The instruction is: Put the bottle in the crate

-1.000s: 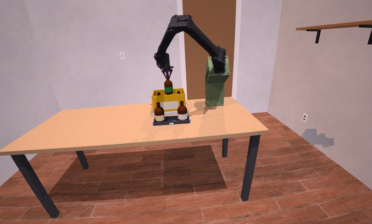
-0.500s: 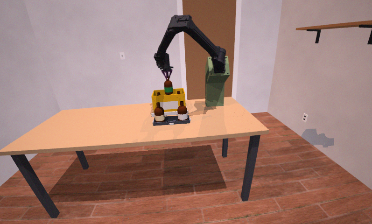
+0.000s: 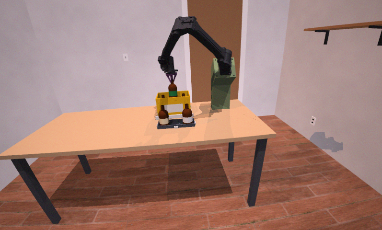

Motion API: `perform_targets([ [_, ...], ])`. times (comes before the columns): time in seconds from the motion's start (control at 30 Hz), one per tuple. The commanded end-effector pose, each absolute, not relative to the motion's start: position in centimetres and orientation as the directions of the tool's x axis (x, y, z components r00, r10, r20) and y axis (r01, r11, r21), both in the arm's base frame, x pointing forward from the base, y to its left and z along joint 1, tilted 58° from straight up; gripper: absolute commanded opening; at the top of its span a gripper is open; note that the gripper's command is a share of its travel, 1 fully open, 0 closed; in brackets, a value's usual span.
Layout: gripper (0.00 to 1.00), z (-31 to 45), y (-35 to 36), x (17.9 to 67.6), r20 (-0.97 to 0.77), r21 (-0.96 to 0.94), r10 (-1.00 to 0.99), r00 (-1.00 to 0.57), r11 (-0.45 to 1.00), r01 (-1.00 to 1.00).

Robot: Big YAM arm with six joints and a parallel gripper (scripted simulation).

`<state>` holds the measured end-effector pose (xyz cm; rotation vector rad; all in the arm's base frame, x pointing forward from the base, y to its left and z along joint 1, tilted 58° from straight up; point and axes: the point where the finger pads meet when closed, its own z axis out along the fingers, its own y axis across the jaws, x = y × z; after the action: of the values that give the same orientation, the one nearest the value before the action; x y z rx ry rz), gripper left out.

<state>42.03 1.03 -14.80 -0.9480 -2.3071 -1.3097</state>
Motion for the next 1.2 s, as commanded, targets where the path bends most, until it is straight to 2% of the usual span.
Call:
perform_targets([
  [0.0,0.00,-15.3,1.5,41.7,0.580,0.623,0.394,-0.713,0.349,0.700],
  [1.17,0.00,-16.5,3.3,41.9,0.584,0.620,0.398,-0.707,0.344,0.705],
])
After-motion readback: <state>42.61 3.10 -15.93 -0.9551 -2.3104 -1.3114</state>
